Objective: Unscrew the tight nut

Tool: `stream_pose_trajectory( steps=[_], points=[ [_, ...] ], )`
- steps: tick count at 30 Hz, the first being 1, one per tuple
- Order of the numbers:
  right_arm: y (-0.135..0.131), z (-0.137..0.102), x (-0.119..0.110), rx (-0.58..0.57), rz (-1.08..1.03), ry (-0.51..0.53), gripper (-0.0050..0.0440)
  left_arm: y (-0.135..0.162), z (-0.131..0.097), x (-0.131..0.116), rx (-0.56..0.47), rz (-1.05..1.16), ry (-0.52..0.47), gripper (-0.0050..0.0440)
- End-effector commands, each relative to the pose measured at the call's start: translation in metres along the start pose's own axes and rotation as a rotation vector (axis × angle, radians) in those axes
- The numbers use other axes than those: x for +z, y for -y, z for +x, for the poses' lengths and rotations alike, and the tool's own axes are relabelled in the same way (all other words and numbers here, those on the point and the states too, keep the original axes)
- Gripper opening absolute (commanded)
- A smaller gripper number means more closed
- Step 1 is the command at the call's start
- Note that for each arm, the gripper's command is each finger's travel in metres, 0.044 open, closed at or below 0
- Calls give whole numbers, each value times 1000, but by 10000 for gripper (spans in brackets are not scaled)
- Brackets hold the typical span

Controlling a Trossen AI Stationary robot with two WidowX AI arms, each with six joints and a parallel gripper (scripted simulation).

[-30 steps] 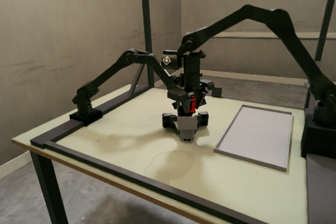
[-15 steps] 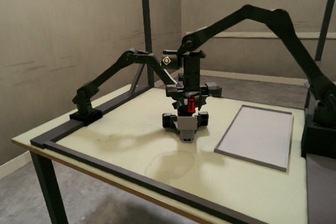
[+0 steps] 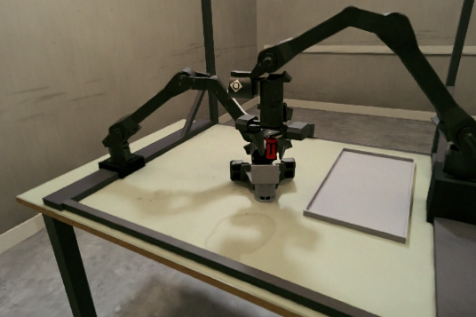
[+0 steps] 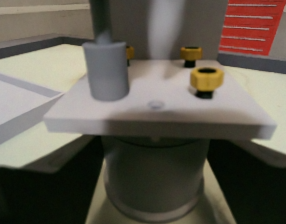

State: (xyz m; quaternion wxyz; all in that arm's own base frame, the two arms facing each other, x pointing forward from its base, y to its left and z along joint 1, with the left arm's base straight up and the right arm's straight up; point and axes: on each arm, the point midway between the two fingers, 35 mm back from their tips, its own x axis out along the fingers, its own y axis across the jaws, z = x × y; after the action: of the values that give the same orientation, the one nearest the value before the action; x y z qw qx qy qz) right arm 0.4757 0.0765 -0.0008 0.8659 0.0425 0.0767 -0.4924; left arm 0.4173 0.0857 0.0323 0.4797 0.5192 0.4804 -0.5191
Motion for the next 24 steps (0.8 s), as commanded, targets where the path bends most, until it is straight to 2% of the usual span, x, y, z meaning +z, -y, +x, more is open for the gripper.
stream_pose_trajectory(
  steps=[1,4,19,24],
  points=[
    [-5,-3,23,7,51,5,245,-5,-9,-1,27,193,-9,250],
    [-5,-3,23,7,51,5,245,-5,-9,-1,23,237,-8,250],
    [-5,-3,23,7,51,5,245,-4,-9,-1,19,936,-16,250],
    [-5,-3,23,7,51,5,245,-4,-9,-1,19,965,-16,250]
  ],
)
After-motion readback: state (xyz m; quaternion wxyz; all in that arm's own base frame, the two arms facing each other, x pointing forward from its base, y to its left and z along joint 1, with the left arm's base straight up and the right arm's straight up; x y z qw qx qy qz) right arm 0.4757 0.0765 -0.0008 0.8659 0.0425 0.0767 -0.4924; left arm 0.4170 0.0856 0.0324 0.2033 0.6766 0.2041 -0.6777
